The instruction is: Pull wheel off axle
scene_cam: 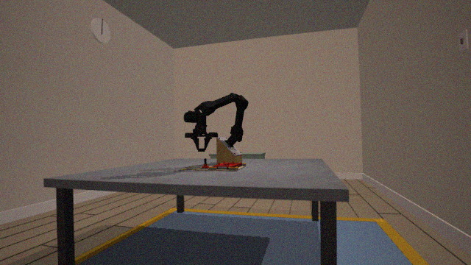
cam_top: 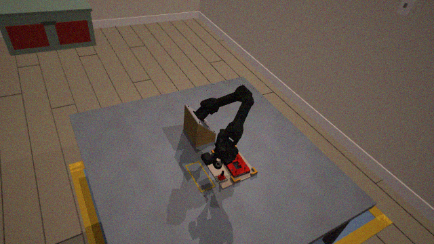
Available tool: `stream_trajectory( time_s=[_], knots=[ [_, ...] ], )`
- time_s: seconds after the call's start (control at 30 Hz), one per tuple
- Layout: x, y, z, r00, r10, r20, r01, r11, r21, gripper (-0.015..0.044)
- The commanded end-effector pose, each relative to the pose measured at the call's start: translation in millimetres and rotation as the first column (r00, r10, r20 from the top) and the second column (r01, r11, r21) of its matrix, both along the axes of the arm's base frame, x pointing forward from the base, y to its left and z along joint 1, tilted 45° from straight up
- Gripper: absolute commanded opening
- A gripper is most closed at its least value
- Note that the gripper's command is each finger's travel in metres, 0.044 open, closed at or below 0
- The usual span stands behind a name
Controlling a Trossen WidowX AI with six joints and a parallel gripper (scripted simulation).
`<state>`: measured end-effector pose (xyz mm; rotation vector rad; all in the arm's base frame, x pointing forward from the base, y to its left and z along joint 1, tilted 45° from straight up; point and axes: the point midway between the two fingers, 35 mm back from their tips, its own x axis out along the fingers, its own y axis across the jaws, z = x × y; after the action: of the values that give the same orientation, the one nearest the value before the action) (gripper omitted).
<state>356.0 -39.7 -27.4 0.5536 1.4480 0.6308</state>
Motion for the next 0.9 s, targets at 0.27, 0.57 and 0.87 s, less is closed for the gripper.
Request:
stream_trajectory(
  time_s=[0.27, 0.57, 0.87],
  knots=[
    [-45.8, -53.7, -49.3, 1.000, 0.000, -0.013, 0.000, 1.000, -0.001, 0.0000],
    [-45.5, -40.5, -62.9, 1.000, 0.000, -0.013, 0.000, 1.000, 0.000, 0.0000],
    [-43.3, -24.5, -80.7, 1.000, 0.000, -0.012, 0.000, 1.000, -0.001, 0.0000]
  ],
)
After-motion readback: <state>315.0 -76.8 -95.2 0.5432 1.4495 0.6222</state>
